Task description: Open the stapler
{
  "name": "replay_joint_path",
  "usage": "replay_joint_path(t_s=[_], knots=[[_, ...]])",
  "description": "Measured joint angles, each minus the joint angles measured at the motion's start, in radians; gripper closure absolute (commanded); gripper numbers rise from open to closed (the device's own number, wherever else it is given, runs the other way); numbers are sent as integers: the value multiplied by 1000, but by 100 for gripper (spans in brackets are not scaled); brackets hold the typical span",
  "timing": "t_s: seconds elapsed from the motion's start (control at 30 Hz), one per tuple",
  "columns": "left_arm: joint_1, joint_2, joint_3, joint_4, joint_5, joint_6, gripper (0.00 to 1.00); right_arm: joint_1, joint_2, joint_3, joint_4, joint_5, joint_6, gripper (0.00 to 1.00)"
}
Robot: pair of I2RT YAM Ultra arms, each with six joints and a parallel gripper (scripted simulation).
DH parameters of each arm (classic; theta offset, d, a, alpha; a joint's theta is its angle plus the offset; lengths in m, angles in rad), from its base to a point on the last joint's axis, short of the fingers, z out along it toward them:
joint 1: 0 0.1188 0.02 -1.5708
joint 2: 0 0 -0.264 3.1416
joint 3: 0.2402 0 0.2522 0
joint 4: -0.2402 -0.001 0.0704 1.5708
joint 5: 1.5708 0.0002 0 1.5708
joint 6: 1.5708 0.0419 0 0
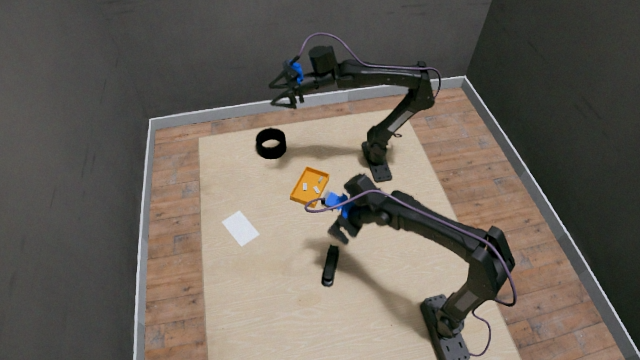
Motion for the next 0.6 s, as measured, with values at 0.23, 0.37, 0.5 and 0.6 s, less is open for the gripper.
replay_joint_path(t_s=[0.23, 0.37, 0.5, 0.6], knots=[[72, -23, -166, -8, -20, 155, 0, 159, -22, -26, 162, 118, -28, 0], [93, -40, -212, 2, -26, 208, 0, 208, -22, -39, 216, 163, -46, 0], [109, -43, -239, 5, -28, 229, 0, 229, -14, -40, 236, 175, -51, 0], [109, -44, -243, 6, -28, 235, 0, 229, -14, -40, 241, 181, -53, 0]])
